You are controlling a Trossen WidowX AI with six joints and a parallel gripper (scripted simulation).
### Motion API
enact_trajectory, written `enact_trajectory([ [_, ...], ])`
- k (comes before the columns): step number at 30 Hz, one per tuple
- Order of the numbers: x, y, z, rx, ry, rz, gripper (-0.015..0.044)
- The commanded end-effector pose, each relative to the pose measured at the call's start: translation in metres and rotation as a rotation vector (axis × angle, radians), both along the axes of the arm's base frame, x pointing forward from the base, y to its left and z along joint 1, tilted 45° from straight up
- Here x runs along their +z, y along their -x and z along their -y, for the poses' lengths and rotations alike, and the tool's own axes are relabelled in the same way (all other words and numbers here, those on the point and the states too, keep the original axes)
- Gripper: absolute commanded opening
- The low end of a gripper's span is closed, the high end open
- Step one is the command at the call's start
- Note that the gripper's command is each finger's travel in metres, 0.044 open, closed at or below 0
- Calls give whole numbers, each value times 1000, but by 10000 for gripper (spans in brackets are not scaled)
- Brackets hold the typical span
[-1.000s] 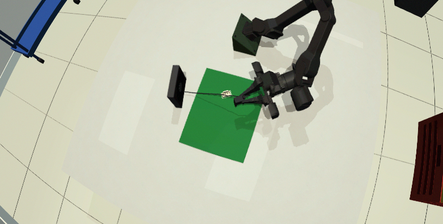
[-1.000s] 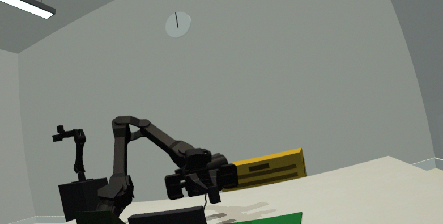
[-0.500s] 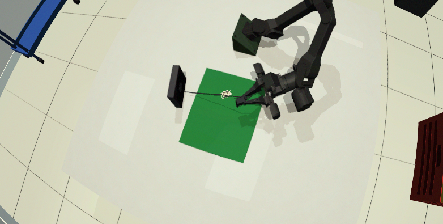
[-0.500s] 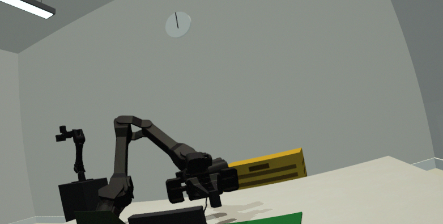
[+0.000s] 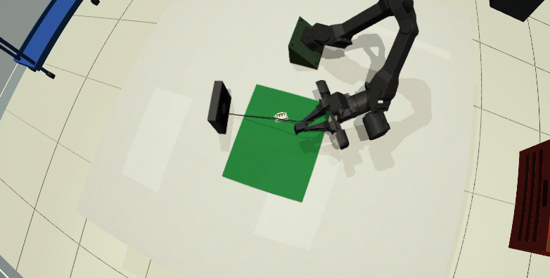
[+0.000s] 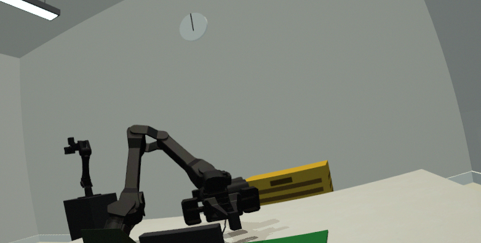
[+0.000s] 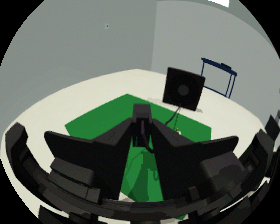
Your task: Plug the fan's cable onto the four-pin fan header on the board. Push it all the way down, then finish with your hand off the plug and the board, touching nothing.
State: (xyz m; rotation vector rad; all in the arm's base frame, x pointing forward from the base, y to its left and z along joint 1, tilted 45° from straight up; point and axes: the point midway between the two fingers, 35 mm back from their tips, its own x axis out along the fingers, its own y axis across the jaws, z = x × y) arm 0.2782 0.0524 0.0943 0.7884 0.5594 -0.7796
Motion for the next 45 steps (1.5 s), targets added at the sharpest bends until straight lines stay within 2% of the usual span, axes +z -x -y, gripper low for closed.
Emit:
enact_trajectory([
  [1, -3, -1, -3, -5, 4, 0, 0],
  [45, -27, 0, -28, -5, 3, -1, 0],
])
